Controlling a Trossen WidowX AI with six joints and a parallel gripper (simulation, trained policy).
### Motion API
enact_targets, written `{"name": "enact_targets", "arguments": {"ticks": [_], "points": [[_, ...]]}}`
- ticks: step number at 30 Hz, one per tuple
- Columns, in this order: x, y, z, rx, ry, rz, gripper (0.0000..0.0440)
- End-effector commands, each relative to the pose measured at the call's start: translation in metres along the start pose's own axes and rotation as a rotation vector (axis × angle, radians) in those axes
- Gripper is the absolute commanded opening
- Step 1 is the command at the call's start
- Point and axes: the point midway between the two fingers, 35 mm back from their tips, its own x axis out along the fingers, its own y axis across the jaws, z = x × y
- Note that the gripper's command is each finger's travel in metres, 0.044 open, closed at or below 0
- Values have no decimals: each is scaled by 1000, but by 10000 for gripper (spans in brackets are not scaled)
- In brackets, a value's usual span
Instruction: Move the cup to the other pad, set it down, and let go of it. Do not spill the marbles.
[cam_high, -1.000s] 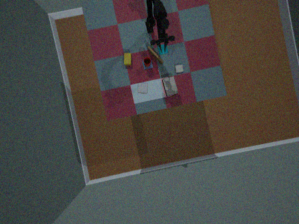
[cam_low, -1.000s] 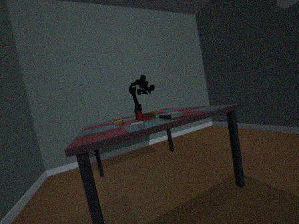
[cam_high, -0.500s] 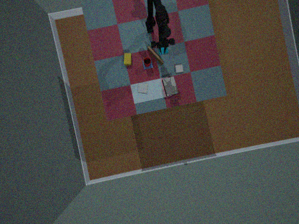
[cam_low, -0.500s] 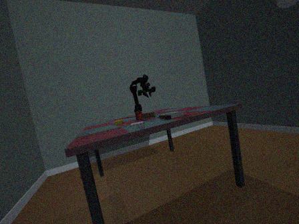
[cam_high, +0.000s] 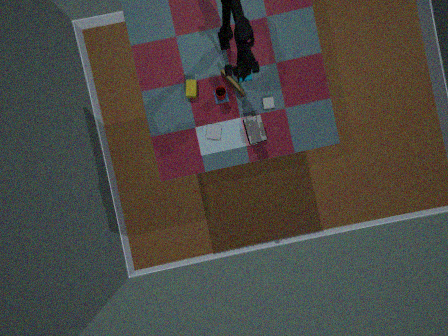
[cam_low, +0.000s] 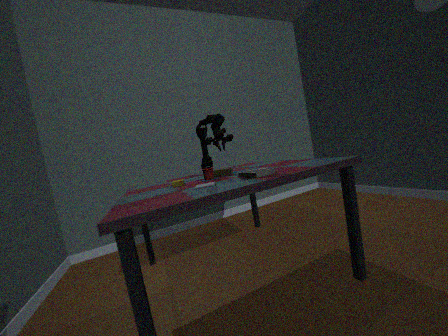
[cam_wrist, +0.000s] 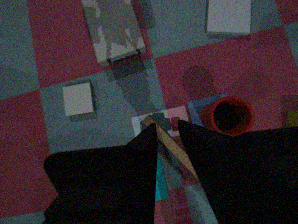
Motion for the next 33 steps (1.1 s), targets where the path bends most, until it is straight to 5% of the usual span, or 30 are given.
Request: {"name": "enact_targets", "arguments": {"ticks": [1,33], "points": [[7,-8,-4,-26,65,-26,101],[77,-79,-36,-223,408,-79,141]]}}
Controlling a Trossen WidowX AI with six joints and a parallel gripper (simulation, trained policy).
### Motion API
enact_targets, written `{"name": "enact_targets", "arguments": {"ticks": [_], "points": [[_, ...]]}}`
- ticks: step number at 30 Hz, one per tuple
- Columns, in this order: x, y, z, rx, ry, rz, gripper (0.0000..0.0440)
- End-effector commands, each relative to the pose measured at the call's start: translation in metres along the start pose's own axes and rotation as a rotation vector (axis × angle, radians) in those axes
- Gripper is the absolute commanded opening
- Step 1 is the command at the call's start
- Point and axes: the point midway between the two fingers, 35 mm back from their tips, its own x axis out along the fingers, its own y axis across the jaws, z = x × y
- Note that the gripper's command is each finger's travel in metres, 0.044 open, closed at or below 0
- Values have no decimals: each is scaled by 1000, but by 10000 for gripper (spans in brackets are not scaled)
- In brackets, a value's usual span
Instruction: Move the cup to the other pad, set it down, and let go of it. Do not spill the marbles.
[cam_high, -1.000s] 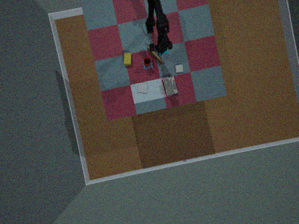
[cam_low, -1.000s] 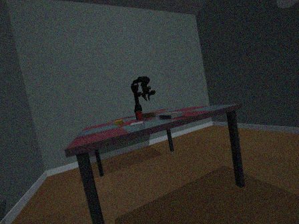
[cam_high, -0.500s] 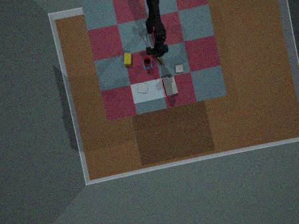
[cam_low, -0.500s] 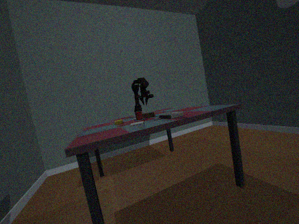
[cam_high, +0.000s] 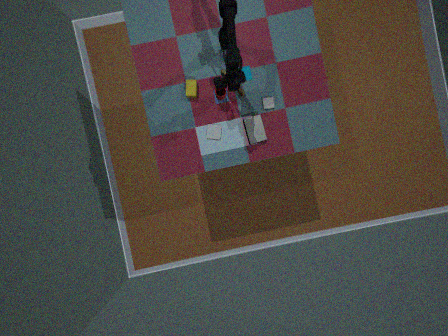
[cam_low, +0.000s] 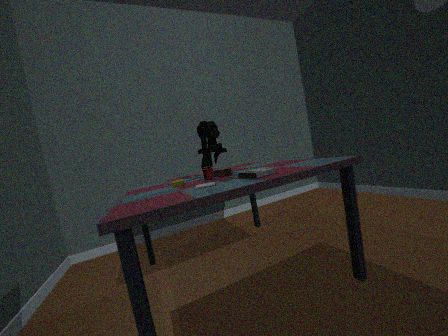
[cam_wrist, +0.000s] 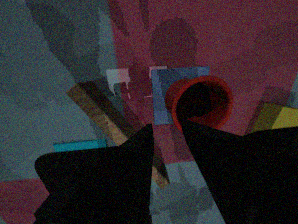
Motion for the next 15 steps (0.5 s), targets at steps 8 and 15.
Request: {"name": "enact_targets", "arguments": {"ticks": [8,15], "points": [[44,-13,-6,-73,68,11,156],[75,-14,-10,-142,99,35,164]]}}
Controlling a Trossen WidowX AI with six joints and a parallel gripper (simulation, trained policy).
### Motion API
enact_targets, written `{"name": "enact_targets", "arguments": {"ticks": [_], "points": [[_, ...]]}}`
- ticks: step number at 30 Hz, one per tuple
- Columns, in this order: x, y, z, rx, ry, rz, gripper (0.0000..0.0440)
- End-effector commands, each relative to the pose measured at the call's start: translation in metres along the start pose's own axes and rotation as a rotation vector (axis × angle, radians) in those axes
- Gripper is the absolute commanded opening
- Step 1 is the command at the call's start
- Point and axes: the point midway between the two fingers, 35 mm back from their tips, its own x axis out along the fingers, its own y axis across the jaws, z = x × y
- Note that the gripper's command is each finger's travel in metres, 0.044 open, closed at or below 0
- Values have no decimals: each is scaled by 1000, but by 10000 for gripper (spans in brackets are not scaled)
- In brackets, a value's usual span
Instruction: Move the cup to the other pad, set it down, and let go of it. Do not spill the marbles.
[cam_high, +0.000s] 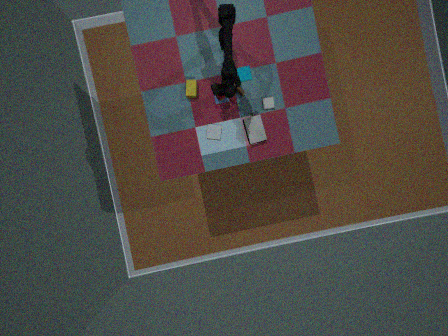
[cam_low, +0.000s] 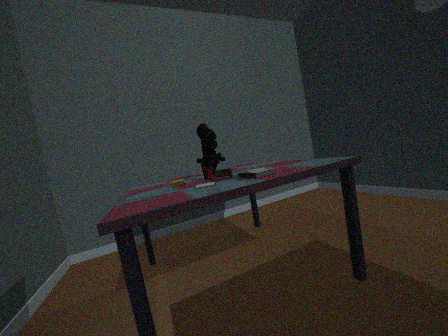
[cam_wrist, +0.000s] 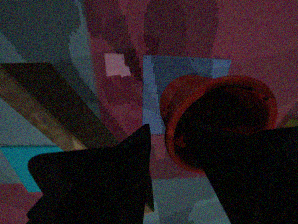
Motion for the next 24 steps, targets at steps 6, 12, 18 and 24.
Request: {"name": "enact_targets", "arguments": {"ticks": [6,12,18,24], "points": [[35,0,-4,-125,31,32,76],[35,0,-8,-215,41,40,0],[26,1,-10,-290,40,50,0],[13,3,-12,-358,32,54,0]]}}
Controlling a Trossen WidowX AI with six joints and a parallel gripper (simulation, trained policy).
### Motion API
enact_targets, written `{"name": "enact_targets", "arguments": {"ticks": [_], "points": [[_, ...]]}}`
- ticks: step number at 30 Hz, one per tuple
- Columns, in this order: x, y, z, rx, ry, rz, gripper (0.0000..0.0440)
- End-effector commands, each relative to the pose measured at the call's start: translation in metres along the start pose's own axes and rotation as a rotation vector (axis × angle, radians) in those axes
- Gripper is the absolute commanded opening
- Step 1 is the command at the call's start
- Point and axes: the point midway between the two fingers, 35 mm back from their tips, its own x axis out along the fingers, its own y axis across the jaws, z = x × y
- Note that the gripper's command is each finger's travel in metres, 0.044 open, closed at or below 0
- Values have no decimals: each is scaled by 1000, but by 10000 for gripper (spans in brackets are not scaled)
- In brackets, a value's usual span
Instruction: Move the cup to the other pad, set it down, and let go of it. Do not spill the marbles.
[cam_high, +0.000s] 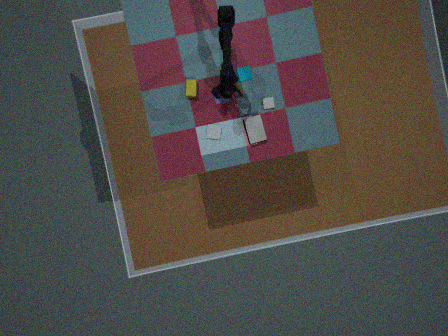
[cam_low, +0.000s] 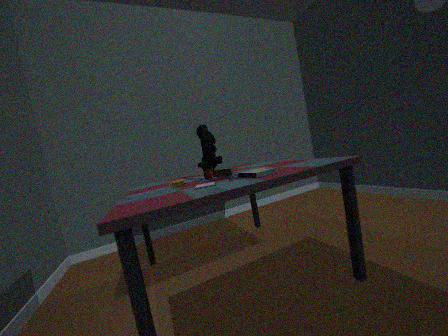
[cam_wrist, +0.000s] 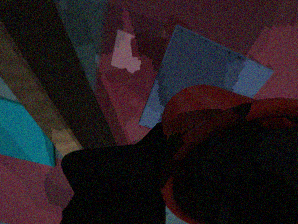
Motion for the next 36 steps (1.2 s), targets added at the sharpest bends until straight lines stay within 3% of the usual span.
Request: {"name": "enact_targets", "arguments": {"ticks": [1,21,36], "points": [[-12,3,0,-49,-12,1,0],[-64,35,6,-184,-58,-18,0],[-85,73,27,-279,-115,-61,0]]}}
